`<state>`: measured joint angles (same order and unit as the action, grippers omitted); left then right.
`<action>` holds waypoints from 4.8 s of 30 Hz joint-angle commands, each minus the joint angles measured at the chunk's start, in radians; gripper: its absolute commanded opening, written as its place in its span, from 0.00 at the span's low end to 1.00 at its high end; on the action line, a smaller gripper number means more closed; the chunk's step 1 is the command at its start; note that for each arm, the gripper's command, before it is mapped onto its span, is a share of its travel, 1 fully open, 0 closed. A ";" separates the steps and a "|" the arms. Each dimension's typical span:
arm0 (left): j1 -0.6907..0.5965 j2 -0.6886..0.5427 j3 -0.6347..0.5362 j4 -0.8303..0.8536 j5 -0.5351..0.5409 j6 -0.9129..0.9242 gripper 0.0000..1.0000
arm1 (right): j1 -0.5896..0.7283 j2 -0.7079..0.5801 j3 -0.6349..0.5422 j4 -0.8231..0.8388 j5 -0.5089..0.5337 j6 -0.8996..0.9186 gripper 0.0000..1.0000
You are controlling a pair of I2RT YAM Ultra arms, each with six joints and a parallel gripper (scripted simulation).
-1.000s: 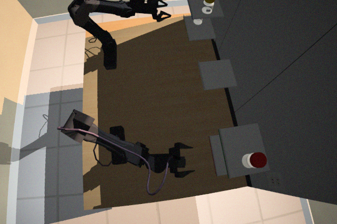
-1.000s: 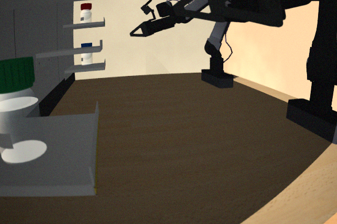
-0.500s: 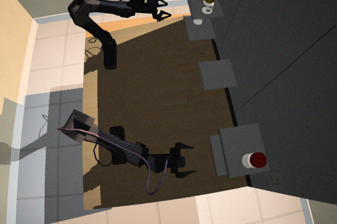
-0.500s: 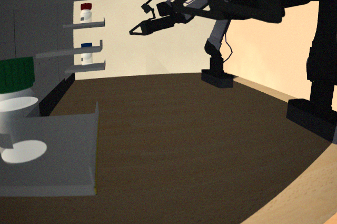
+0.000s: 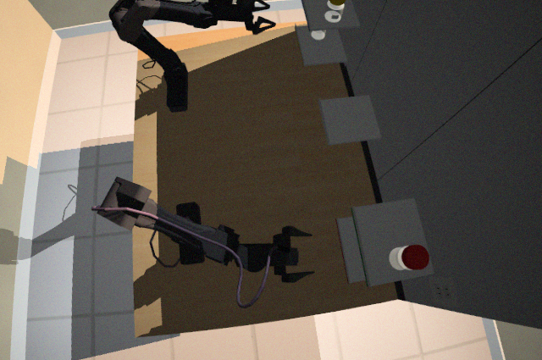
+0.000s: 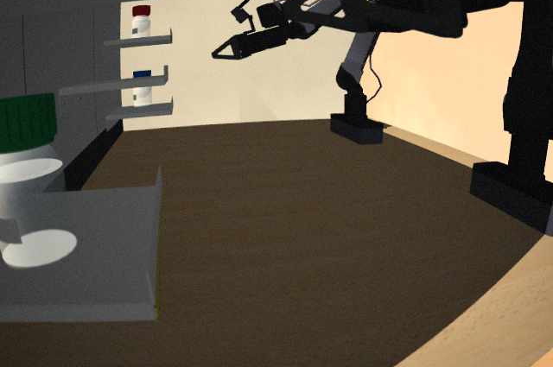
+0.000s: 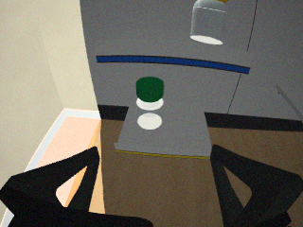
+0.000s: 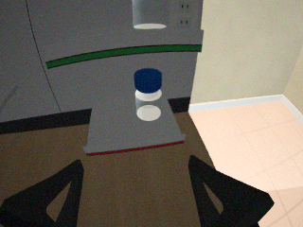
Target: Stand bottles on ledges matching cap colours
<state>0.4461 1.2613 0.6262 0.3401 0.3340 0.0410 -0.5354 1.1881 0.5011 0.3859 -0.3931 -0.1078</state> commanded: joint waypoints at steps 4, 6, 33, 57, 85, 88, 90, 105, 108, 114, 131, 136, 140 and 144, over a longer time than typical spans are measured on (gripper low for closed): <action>0.002 -0.005 0.006 0.016 0.002 0.001 1.00 | 0.161 -0.103 -0.048 -0.011 0.129 0.044 1.00; 0.002 -0.005 0.006 0.016 0.002 0.001 1.00 | 0.185 -0.113 -0.053 -0.008 0.144 0.049 1.00; -0.011 0.030 0.001 0.132 -0.027 -0.012 0.81 | 0.296 -0.157 -0.038 -0.088 0.173 0.042 1.00; -0.121 0.775 0.228 0.765 -0.155 -0.027 0.81 | -0.029 -0.058 0.673 -0.712 -0.072 -0.016 1.00; -0.136 0.881 0.363 0.713 -0.168 -0.028 0.81 | -0.060 -0.010 0.801 -0.767 -0.083 -0.025 1.00; -0.138 0.893 0.383 0.704 -0.170 -0.028 0.81 | -0.060 -0.010 0.801 -0.767 -0.083 -0.025 1.00; -0.139 0.901 0.397 0.699 -0.171 -0.029 0.81 | -0.060 -0.010 0.801 -0.767 -0.083 -0.025 1.00; -0.148 0.955 0.492 0.659 -0.179 -0.029 0.81 | -0.060 -0.010 0.801 -0.767 -0.083 -0.025 1.00; -0.148 0.964 0.506 0.653 -0.180 -0.030 0.81 | -0.060 -0.010 0.801 -0.767 -0.083 -0.025 1.00; -0.152 0.983 0.541 0.638 -0.182 -0.030 0.81 | -0.060 -0.010 0.801 -0.767 -0.083 -0.025 1.00; -0.145 0.975 0.533 0.649 -0.176 -0.024 0.64 | -0.060 -0.010 0.801 -0.767 -0.083 -0.025 1.00; -0.144 0.973 0.529 0.651 -0.174 -0.029 0.60 | -0.060 -0.010 0.801 -0.767 -0.083 -0.025 1.00; -0.144 0.973 0.529 0.651 -0.174 -0.028 0.54 | -0.060 -0.010 0.801 -0.767 -0.083 -0.025 1.00; -0.142 0.970 0.525 0.653 -0.172 -0.028 0.51 | -0.060 -0.010 0.801 -0.767 -0.083 -0.025 1.00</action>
<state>0.3046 2.2414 1.1412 0.9920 0.1642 0.0185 -0.5880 1.1774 1.2762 -0.3855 -0.4717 -0.1299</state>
